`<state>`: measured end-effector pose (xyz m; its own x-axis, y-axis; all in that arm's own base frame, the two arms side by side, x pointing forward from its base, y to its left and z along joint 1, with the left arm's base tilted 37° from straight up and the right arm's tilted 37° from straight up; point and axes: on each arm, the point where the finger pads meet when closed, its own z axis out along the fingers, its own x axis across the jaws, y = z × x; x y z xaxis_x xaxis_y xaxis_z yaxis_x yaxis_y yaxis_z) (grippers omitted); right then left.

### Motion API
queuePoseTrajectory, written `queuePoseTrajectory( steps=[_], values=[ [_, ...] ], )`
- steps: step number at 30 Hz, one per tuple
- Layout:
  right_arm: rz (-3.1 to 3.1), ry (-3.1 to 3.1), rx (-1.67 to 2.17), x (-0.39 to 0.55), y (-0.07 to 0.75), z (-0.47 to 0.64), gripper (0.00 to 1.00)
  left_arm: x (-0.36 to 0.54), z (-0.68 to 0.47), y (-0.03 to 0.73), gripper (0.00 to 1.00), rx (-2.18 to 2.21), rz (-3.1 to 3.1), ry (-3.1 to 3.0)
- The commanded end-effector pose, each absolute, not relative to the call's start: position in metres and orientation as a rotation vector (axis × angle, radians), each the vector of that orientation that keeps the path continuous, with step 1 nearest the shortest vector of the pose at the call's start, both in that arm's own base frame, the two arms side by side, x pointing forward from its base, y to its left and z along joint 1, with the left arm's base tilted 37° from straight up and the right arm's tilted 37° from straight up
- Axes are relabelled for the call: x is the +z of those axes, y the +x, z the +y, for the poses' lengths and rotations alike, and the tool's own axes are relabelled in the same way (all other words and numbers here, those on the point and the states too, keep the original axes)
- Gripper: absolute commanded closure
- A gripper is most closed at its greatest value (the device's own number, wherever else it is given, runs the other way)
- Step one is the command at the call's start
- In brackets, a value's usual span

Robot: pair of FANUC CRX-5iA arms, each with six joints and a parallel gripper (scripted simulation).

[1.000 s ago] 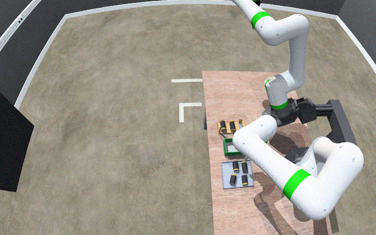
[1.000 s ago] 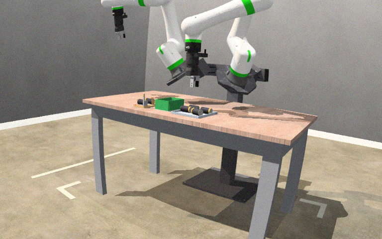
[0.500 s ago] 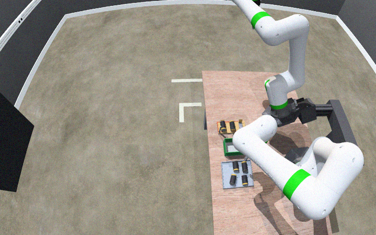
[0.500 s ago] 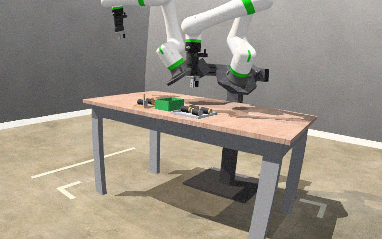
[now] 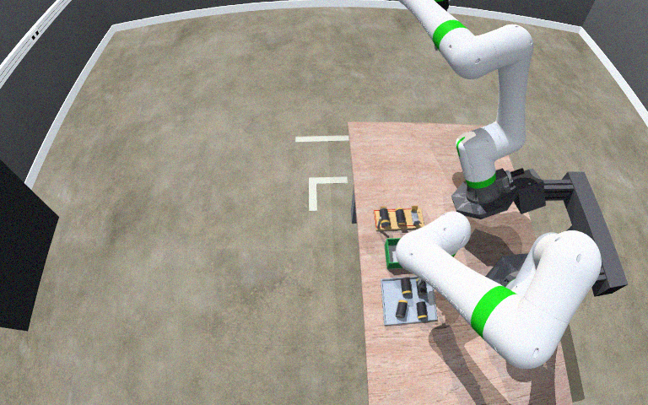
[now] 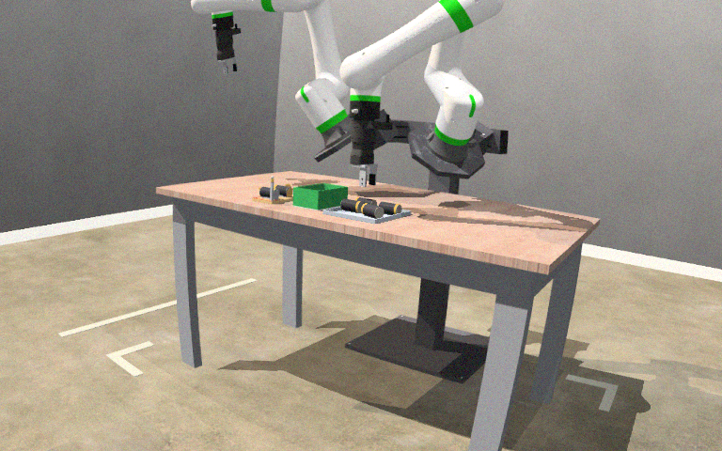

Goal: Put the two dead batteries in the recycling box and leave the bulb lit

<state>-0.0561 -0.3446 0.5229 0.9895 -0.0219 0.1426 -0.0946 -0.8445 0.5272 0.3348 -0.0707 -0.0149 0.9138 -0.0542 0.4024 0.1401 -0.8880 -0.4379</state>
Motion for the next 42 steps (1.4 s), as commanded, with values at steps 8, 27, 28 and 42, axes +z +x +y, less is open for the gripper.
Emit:
queuePoseTrajectory(
  steps=[8, 27, 28, 42],
  values=[
    [-0.083, 2.57, 0.176, 0.524, -0.057, -0.344, 0.0, -0.025, -0.067, 0.343, 0.1, -0.572, -0.064, -2.602],
    [-0.083, 2.57, 0.176, 0.524, -0.057, -0.344, 0.0, -0.025, -0.067, 0.343, 0.1, -0.572, -0.064, -2.602],
    [-0.083, 2.57, 0.176, 0.524, -0.057, -0.344, 0.0, -0.025, -0.067, 0.343, 0.1, -0.572, -0.064, -2.602],
    [-0.083, 2.57, 0.176, 0.524, -0.057, -0.344, 0.0, -0.043, -0.057, 0.352, 0.1, -0.572, -0.064, -2.602]
  ],
)
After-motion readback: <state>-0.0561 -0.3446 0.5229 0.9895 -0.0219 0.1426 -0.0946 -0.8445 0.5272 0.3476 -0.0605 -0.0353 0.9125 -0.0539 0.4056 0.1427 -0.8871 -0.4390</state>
